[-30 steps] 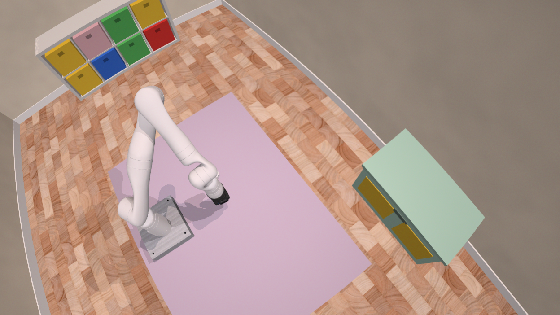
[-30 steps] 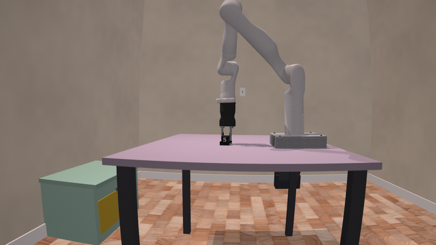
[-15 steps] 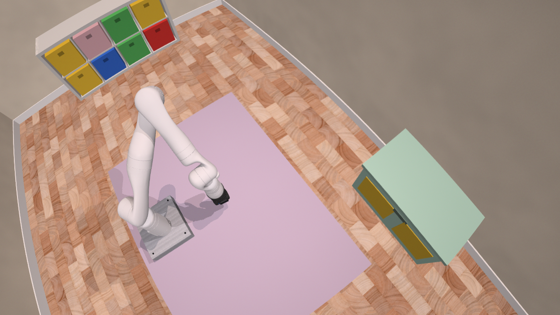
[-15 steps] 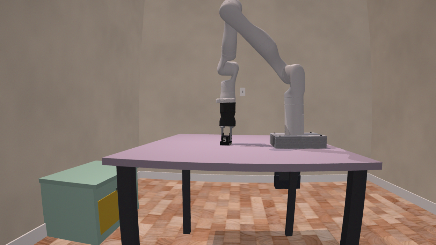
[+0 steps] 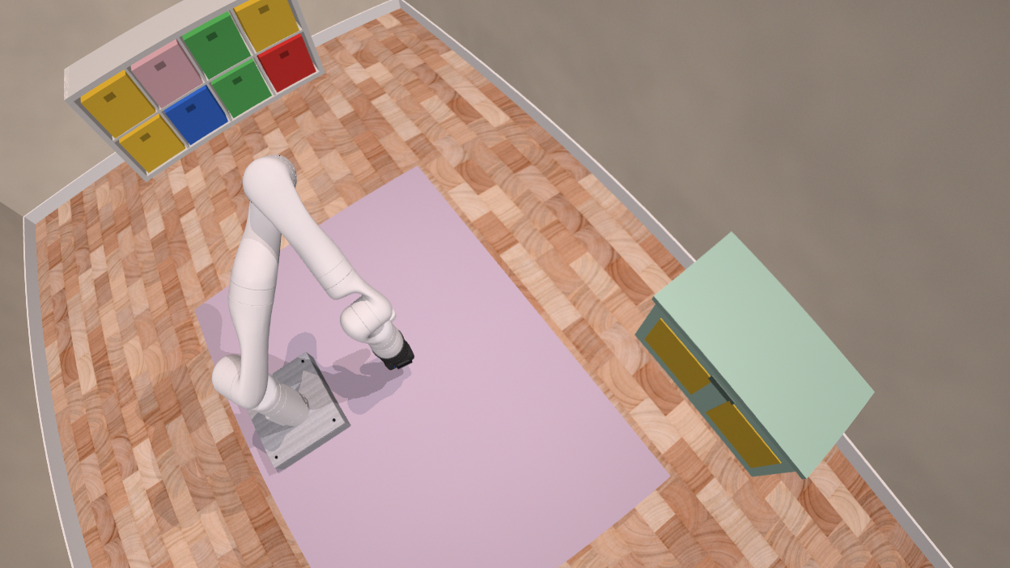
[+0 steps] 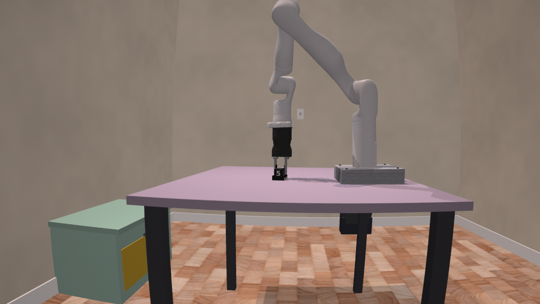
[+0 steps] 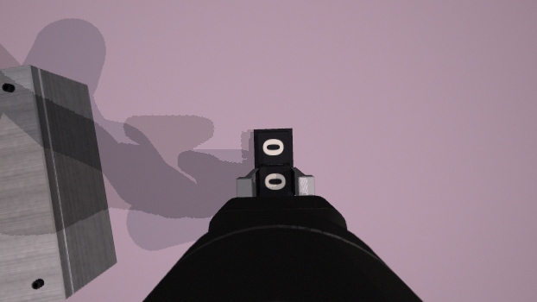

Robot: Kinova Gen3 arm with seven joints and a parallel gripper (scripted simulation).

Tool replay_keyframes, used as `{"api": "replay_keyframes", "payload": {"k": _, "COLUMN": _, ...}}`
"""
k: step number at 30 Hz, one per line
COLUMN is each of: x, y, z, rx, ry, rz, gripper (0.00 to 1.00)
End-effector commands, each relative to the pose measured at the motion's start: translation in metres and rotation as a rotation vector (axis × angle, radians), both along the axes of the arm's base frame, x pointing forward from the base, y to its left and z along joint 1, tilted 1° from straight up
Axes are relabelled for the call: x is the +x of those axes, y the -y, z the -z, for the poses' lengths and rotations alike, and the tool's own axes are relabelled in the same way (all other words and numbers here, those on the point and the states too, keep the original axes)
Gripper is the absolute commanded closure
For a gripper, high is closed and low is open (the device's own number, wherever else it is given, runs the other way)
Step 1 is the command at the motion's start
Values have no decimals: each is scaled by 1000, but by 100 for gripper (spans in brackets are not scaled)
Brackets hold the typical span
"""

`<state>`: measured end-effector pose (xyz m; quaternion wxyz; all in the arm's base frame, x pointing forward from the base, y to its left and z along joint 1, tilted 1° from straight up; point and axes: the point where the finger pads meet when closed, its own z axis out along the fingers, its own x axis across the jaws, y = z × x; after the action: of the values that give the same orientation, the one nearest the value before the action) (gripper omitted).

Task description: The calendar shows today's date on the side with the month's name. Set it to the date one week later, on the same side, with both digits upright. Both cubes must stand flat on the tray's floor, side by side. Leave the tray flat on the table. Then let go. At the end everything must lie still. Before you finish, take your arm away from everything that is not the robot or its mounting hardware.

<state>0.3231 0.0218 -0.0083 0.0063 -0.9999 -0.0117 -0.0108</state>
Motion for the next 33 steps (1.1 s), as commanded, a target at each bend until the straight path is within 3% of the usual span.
{"api": "replay_keyframes", "payload": {"k": 1, "x": 0, "y": 0, "z": 0, "rx": 0, "ry": 1, "rz": 0, "gripper": 40}}
{"api": "replay_keyframes", "payload": {"k": 26, "x": 0, "y": 0, "z": 0, "rx": 0, "ry": 1, "rz": 0, "gripper": 40}}
{"api": "replay_keyframes", "payload": {"k": 27, "x": 0, "y": 0, "z": 0, "rx": 0, "ry": 1, "rz": 0, "gripper": 34}}
{"api": "replay_keyframes", "payload": {"k": 29, "x": 0, "y": 0, "z": 0, "rx": 0, "ry": 1, "rz": 0, "gripper": 34}}
{"api": "replay_keyframes", "payload": {"k": 33, "x": 0, "y": 0, "z": 0, "rx": 0, "ry": 1, "rz": 0, "gripper": 22}}
